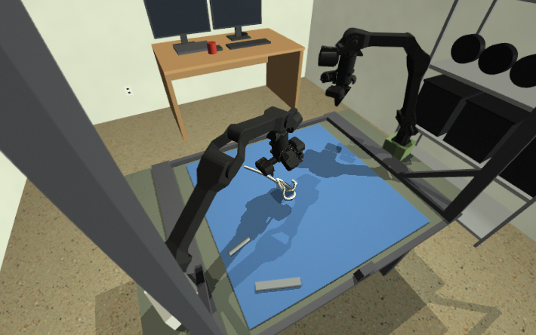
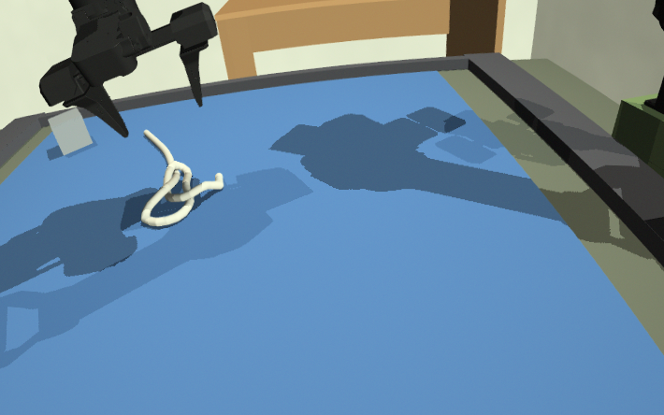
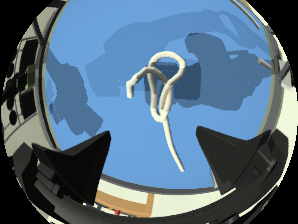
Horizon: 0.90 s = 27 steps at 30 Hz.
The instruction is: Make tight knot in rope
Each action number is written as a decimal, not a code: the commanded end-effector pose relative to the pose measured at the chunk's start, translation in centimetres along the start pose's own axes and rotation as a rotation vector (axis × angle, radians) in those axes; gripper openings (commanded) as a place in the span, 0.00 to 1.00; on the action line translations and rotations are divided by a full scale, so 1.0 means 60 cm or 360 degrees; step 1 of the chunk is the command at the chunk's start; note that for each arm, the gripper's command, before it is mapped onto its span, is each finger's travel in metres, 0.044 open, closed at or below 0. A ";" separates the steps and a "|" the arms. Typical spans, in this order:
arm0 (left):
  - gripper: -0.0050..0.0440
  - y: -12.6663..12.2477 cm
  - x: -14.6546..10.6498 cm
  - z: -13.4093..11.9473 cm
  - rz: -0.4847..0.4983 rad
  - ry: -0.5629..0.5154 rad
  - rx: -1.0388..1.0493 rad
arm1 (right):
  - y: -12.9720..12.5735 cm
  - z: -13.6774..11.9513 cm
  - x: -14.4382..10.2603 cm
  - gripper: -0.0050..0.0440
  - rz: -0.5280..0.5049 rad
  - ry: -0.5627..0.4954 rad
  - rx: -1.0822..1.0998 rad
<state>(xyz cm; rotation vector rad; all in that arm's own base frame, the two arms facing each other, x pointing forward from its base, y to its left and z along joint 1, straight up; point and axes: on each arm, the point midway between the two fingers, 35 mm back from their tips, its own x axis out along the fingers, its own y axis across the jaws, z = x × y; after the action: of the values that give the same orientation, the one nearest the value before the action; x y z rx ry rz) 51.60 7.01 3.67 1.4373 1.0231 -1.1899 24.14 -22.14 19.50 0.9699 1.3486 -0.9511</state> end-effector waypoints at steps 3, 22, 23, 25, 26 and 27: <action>1.00 -0.008 -0.035 -0.014 0.0048 0.0030 -0.0039 | -0.002 -0.001 -0.013 0.28 0.0014 -0.0035 -0.0003; 1.00 -0.058 -0.060 -0.044 0.0041 0.0046 -0.0142 | -0.002 -0.001 -0.013 0.28 0.0014 -0.0035 -0.0003; 1.00 -0.061 -0.061 -0.045 0.0040 0.0047 -0.0148 | -0.002 -0.001 -0.013 0.28 0.0014 -0.0035 -0.0003; 1.00 -0.063 -0.062 -0.047 0.0040 0.0047 -0.0152 | -0.002 -0.001 -0.013 0.28 0.0014 -0.0035 -0.0003; 1.00 -0.066 -0.064 -0.048 0.0039 0.0048 -0.0159 | -0.002 -0.001 -0.013 0.28 0.0014 -0.0035 -0.0003; 1.00 -0.071 -0.066 -0.051 0.0039 0.0050 -0.0169 | -0.002 -0.001 -0.013 0.28 0.0014 -0.0035 -0.0003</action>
<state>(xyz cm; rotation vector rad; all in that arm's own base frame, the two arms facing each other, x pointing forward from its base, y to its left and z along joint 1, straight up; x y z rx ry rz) 47.75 10.13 5.36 1.3756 1.0754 -1.1238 24.14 -22.14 19.50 0.9699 1.3486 -0.9511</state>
